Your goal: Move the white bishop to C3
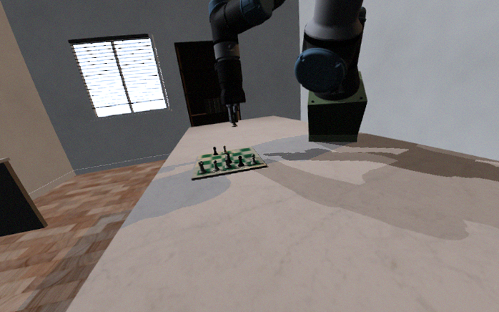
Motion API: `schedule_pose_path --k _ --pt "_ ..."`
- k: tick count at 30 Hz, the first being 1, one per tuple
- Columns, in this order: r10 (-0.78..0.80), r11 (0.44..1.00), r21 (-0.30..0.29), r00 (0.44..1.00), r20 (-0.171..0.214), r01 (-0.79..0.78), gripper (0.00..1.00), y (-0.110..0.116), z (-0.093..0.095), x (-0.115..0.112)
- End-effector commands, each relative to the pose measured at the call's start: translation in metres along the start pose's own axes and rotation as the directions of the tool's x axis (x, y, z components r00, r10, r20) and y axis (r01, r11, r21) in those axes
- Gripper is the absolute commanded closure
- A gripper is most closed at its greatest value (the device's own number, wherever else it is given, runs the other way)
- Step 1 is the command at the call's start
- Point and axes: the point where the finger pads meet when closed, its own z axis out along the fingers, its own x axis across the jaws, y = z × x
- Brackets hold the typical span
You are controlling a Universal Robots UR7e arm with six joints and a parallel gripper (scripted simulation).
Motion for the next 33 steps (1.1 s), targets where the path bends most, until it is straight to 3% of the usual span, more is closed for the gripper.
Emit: schedule_pose_path --k 1,12,33 --pt "0.098 0.995 -0.001 0.995 0.002 -0.098 1.00 0.015 -0.001 -0.023" --pt "0.213 0.977 -0.008 0.977 0.006 -0.213 1.00 0.038 -0.001 -0.050" --pt "0.219 0.976 -0.008 0.976 0.005 -0.219 1.00 0.040 0.001 -0.052"
